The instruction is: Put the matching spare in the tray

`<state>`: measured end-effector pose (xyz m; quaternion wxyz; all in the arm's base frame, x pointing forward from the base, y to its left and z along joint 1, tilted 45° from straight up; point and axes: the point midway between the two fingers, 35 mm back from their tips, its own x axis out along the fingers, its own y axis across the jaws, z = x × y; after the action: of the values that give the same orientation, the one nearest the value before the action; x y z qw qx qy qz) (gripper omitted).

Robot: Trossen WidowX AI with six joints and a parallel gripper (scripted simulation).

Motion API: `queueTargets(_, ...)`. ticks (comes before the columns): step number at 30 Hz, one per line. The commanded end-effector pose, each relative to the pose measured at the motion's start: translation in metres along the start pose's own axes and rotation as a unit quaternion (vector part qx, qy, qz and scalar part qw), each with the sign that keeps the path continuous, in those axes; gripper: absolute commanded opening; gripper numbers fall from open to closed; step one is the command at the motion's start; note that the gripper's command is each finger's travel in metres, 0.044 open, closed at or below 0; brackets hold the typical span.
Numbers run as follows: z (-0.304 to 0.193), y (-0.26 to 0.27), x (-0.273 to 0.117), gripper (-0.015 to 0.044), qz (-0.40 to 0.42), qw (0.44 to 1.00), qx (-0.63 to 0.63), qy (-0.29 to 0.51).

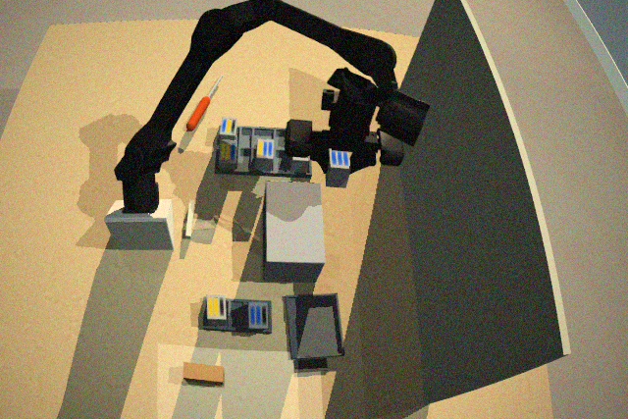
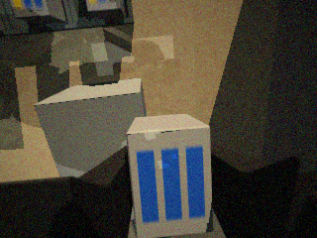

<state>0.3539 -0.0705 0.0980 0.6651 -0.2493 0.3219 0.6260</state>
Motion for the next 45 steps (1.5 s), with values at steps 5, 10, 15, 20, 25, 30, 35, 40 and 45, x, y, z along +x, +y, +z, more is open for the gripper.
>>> queueTargets(5, -0.051, -0.011, -0.001, 0.0000, -0.003, 1.000, -0.006, 0.003)
queueTargets(10, -0.084, -0.014, 0.001, 0.0000, -0.001, 1.000, -0.008, 0.002)
queueTargets(15, -0.117, -0.013, 0.005, 0.0000, 0.000, 1.000, -0.010, -0.001)
queueTargets(20, -0.151, -0.010, 0.010, 0.0000, 0.001, 1.000, -0.012, -0.005)
queueTargets(25, -0.183, -0.005, 0.016, 0.0000, 0.002, 1.000, -0.015, -0.009)
queueTargets(30, -0.215, 0.004, 0.025, 0.0000, 0.003, 1.000, -0.018, -0.015)
queueTargets(35, -0.231, 0.009, 0.029, 0.0000, 0.003, 1.000, -0.020, -0.018)
queueTargets(40, -0.230, 0.008, 0.031, 0.0000, 0.003, 1.000, -0.020, -0.018)
queueTargets(45, -0.231, 0.008, 0.035, 0.0000, 0.003, 1.000, -0.020, -0.018)
